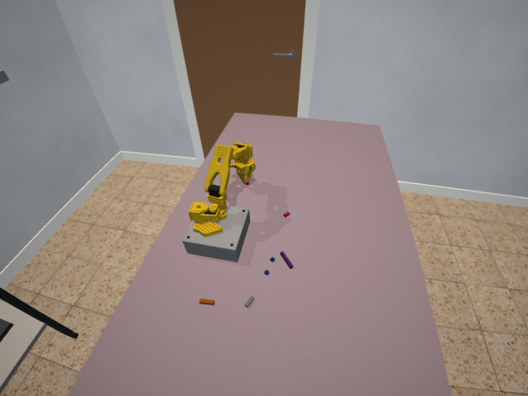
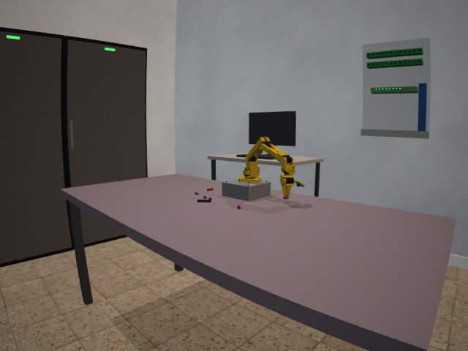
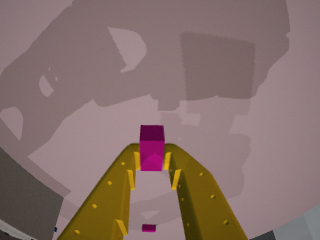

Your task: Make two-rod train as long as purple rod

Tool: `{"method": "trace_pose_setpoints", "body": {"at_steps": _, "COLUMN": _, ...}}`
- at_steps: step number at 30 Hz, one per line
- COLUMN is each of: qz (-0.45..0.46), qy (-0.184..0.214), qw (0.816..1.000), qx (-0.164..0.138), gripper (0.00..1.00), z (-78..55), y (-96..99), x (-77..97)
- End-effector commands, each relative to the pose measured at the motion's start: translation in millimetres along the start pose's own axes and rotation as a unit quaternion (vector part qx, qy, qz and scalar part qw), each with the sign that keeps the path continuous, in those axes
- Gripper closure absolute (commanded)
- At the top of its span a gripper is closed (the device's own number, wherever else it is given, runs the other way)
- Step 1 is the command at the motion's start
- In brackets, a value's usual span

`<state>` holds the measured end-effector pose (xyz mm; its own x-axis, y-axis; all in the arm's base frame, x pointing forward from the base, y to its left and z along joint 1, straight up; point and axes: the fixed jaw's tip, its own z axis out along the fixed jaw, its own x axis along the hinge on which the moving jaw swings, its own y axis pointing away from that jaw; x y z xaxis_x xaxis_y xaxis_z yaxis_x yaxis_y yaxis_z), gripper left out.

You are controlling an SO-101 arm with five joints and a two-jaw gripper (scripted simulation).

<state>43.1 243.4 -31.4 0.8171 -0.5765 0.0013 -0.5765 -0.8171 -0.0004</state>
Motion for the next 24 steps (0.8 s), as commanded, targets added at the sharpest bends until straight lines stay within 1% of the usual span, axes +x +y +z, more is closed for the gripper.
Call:
{"method": "trace_pose_setpoints", "body": {"at_steps": 1, "qz": 0.000, "qy": 0.002, "qw": 1.000, "qx": -0.005, "gripper": 1.00, "z": 2.3, "y": 1.9, "x": -1.8}}
{"method": "trace_pose_setpoints", "body": {"at_steps": 9, "qz": 0.000, "qy": 0.002, "qw": 1.000, "qx": -0.005, "gripper": 1.00, "z": 10.0, "y": 1.8, "x": -1.9}}
{"method": "trace_pose_setpoints", "body": {"at_steps": 11, "qz": 0.000, "qy": 0.002, "qw": 1.000, "qx": -0.005, "gripper": 1.00, "z": 10.0, "y": 1.8, "x": -1.9}}
{"method": "trace_pose_setpoints", "body": {"at_steps": 19, "qz": 0.000, "qy": 0.002, "qw": 1.000, "qx": -0.005, "gripper": 1.00, "z": 18.8, "y": 2.0, "x": -1.8}}
{"method": "trace_pose_setpoints", "body": {"at_steps": 24, "qz": 0.000, "qy": 0.002, "qw": 1.000, "qx": -0.005, "gripper": 1.00, "z": 21.1, "y": 2.1, "x": -1.7}}
